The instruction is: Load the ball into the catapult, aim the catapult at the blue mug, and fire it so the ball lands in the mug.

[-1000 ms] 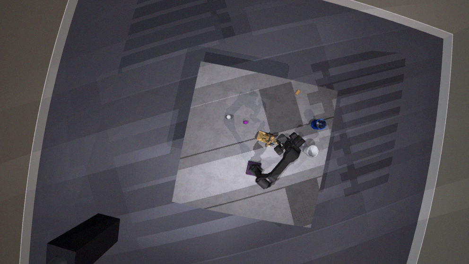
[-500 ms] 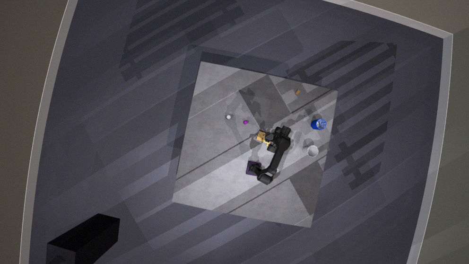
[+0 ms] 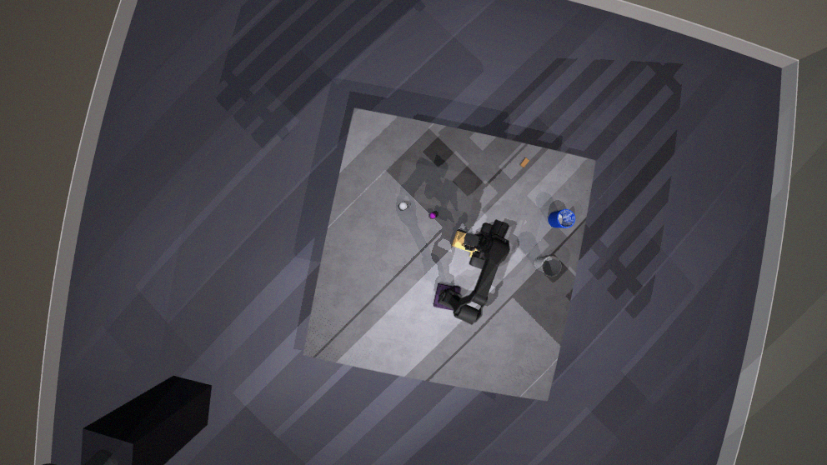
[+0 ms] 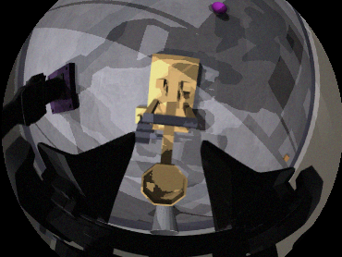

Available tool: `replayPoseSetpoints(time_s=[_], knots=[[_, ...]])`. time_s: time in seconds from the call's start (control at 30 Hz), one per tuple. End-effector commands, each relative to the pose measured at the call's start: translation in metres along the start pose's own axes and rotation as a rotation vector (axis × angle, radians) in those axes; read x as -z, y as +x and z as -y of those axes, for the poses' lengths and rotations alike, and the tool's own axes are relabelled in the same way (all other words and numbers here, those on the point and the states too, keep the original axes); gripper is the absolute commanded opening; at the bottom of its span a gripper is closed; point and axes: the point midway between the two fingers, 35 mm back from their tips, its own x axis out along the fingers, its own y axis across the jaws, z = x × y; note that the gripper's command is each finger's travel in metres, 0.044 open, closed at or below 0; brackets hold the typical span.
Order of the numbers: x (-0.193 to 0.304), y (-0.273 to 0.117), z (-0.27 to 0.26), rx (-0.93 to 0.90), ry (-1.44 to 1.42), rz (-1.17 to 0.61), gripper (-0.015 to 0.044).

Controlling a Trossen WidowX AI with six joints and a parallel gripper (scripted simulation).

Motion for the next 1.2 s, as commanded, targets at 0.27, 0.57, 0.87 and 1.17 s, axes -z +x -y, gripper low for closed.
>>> replayPoseSetpoints(time_s=[0.27,0.57,0.87,1.17], knots=[[0.000,0.000,-0.001,-0.005,-0.006,-0.004,0.0000],[0.000,0.000,-0.001,-0.005,-0.006,-0.004,0.0000],[0.006,0.009,0.001,-0.005,-0.006,-0.004,0.0000],[0.014,0.021,0.002,-0.005,-0.006,-0.005,0.0000]])
